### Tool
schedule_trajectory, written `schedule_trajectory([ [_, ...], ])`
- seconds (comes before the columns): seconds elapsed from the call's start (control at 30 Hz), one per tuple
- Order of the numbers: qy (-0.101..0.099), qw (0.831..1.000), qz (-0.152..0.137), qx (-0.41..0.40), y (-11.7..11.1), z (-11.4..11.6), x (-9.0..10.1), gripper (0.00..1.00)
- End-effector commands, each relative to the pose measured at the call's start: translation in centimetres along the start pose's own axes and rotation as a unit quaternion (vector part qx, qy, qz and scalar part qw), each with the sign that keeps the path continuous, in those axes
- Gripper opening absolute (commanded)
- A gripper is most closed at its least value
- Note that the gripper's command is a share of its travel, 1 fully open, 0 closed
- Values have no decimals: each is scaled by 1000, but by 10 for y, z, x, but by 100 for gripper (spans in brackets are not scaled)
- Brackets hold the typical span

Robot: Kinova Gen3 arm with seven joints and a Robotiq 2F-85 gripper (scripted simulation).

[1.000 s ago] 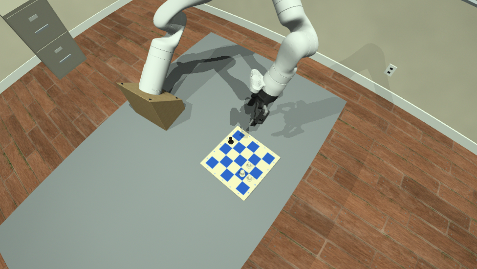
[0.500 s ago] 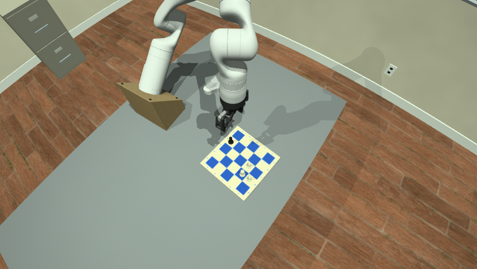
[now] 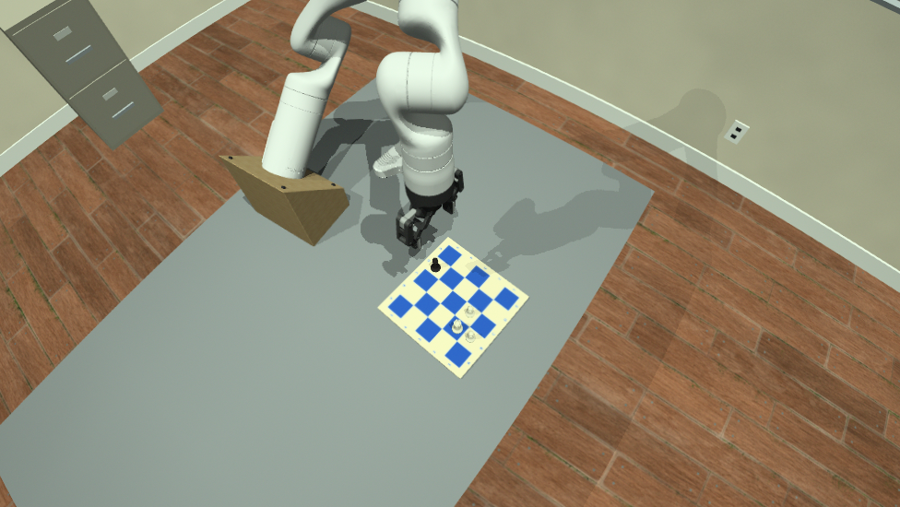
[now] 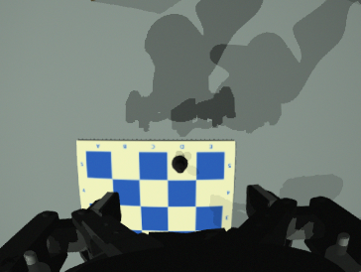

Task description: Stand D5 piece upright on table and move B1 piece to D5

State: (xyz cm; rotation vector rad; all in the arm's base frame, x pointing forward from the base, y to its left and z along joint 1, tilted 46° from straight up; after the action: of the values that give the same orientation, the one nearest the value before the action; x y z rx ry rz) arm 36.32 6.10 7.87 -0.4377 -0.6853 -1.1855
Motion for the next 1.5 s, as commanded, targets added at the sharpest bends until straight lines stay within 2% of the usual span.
schedule_trajectory([
  [0.0, 0, 1000, -1, 0, 0, 0, 1, 100],
  [0.5, 0, 1000, 2, 22, -1, -1, -1, 100],
  [0.73, 1, 995, 9, 100, -4, -2, -7, 100],
  [0.93, 3, 977, 16, 214, -8, -3, -15, 100],
  [1.0, 3, 977, 16, 214, -8, -3, -15, 100],
  [1.2, 7, 936, 19, 352, -10, -4, -24, 100],
  [1.47, 8, 848, 14, 530, -7, -3, -33, 100],
])
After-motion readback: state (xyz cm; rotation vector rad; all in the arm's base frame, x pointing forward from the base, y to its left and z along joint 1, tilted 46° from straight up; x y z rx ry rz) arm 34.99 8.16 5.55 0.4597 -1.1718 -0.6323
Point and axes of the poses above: the point where the finger pads meet when closed, its own x axis back along the fingers, its own z axis across the jaws, y = z × x, the point moved 5 cm from there along x, back along the fingers, and after that the axes turned 10 degrees about x, right-handed, at the moved point
